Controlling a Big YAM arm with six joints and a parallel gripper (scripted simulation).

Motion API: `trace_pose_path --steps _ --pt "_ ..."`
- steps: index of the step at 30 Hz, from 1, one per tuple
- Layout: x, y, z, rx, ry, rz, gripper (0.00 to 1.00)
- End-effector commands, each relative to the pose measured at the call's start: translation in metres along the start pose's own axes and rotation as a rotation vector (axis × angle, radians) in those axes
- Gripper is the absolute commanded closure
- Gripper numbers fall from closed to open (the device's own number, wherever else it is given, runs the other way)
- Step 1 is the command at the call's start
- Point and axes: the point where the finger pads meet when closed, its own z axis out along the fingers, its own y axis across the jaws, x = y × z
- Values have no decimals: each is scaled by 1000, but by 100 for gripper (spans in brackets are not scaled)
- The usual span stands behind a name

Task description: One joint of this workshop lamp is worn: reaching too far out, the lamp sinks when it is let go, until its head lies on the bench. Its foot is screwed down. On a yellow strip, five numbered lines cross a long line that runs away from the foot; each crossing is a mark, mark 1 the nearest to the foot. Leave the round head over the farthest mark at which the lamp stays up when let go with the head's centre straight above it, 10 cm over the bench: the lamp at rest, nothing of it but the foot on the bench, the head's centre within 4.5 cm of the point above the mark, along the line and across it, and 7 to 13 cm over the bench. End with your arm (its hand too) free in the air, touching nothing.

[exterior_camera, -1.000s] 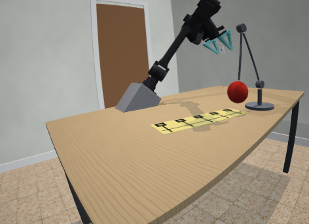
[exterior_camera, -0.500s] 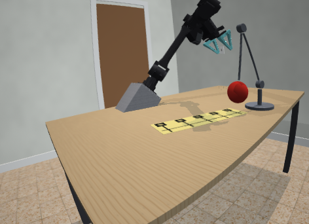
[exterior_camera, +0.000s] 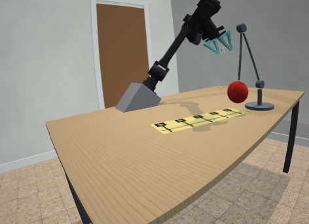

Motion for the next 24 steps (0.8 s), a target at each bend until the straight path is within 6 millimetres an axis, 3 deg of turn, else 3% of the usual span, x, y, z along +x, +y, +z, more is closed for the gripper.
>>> trace_pose_path --steps 1,11,24 --pt "16 5 -14 53 23 -54 0" --pt "3 1 -3 122 47 -65 0" --pt "22 6 -19 131 51 -74 0"
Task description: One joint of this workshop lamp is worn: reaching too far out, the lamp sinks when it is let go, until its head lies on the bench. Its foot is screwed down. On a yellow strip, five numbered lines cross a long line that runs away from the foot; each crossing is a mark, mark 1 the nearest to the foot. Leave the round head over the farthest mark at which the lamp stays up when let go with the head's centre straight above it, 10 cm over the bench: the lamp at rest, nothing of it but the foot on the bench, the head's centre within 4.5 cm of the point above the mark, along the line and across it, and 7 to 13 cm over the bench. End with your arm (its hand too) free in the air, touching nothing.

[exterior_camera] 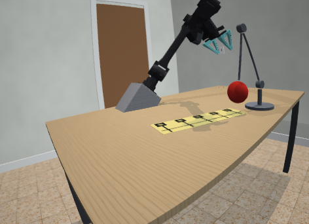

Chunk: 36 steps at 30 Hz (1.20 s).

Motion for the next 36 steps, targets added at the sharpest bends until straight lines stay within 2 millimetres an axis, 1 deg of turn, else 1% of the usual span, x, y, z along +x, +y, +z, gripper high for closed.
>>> trace_pose_path --steps 1,4,21,36 --pt "23 8 -20 130 53 -29 0" --pt "24 8 -21 131 53 -29 0" --pt "27 9 -23 -7 0 0 0" --pt "2 1 -3 122 49 -20 0"
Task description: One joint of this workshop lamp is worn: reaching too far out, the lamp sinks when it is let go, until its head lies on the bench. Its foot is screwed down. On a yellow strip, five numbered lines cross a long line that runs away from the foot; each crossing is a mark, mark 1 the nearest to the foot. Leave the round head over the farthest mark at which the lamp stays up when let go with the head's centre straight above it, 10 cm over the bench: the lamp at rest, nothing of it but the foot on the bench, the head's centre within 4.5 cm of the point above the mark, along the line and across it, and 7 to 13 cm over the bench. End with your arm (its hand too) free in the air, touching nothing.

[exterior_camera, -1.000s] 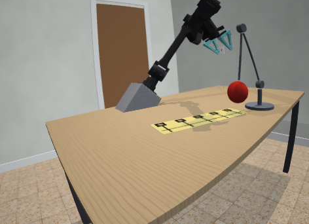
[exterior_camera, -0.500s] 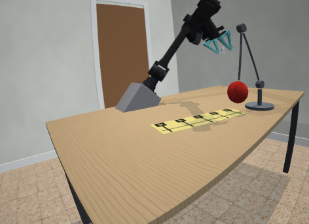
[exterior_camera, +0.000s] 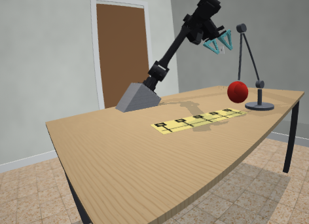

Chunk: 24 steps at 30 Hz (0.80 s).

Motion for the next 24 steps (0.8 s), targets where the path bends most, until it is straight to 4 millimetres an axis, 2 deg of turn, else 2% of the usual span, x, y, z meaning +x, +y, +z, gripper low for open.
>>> trace_pose_path --steps 1,17,24 --pt "2 1 -3 122 49 -29 0" --pt "24 8 -21 131 53 -38 0" --pt "25 8 -22 85 35 -28 0"
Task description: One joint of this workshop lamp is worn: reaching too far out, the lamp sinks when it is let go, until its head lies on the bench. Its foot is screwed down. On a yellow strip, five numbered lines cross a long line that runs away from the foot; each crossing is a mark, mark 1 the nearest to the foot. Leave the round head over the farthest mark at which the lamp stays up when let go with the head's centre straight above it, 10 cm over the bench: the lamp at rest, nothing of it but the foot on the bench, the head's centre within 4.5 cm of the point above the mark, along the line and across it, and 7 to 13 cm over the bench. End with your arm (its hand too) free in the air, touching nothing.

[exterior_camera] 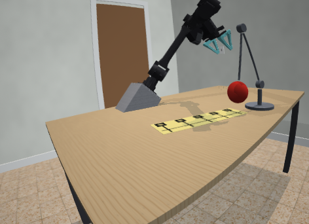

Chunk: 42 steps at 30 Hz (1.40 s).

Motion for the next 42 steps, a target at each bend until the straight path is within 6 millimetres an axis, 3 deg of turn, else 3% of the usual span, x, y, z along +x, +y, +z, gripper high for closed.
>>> trace_pose_path --steps 1,12,27,42 --pt "25 8 -22 76 31 -34 0" --pt "27 9 -23 -7 0 -16 0" --pt "2 1 -3 122 48 -37 0" --pt "21 7 -19 130 52 -45 0"
